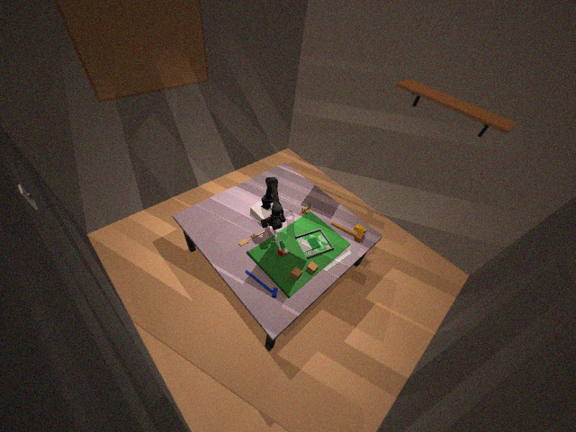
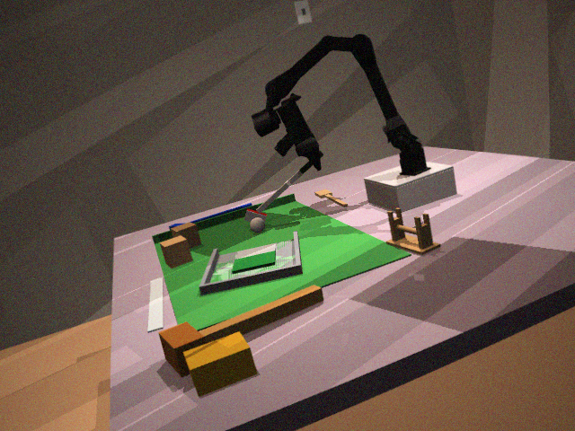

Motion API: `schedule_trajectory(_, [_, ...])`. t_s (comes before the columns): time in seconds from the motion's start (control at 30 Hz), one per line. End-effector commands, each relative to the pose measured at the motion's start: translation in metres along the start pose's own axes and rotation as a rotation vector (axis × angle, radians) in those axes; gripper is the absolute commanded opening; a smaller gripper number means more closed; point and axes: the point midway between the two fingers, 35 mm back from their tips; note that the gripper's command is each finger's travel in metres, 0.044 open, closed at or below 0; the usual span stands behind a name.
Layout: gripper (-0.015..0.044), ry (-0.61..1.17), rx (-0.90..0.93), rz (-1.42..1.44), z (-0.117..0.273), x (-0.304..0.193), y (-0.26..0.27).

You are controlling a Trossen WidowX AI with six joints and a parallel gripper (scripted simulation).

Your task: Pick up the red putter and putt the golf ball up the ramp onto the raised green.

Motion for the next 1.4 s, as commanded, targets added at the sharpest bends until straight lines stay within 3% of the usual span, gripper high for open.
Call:
schedule_trajectory(0.0, [0.0000, -0.001, -0.001, 0.000, 0.001, 0.000, -0.001])
schedule_trajectory(0.3, [0.0000, 0.001, -0.005, -0.004, -0.002, -0.006, -0.029])
schedule_trajectory(0.7, [0.0000, 0.007, 0.002, -0.005, -0.004, -0.007, -0.025])
schedule_trajectory(1.03, [0.0000, -0.002, 0.005, -0.002, -0.001, 0.024, 0.097])
schedule_trajectory(1.37, [0.0000, -0.001, 0.005, -0.002, 0.014, 0.022, 0.106])
Point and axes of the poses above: the point midway between the two fingers, 35 mm back from their tips, its own z axis back along the fingers, its own y axis across the jaws, x = y × z, and after that the axes turned 13 degrees about z, right-handed
